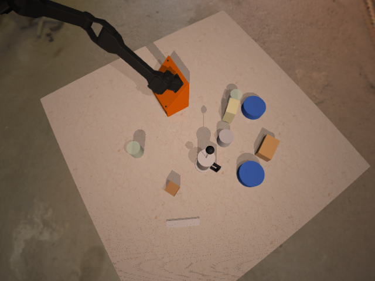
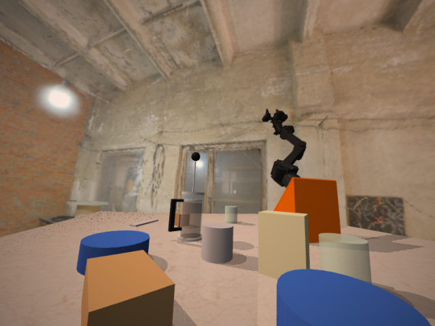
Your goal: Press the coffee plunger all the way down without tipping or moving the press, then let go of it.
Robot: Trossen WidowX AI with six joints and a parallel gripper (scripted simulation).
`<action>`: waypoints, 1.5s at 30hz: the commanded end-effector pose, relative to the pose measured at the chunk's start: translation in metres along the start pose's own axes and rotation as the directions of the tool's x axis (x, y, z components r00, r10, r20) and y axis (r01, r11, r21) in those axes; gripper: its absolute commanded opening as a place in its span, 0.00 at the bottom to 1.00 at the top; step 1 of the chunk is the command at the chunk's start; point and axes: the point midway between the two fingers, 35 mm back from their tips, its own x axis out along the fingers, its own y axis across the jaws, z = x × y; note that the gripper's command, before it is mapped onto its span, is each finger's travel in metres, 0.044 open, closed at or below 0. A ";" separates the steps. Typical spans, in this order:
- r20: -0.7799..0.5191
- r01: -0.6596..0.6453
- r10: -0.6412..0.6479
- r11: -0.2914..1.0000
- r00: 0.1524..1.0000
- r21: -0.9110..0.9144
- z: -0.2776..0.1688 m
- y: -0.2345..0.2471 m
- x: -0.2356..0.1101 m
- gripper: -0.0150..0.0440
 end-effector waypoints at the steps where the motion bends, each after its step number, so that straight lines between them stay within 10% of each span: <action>1: -0.002 -0.002 0.002 1.000 1.000 0.005 -0.001 0.001 0.000 0.98; 23: -0.208 -0.196 0.385 0.779 0.899 0.596 -0.059 0.226 0.005 1.00; 45: -0.078 -0.072 0.954 0.104 0.290 0.992 0.107 0.543 -0.117 1.00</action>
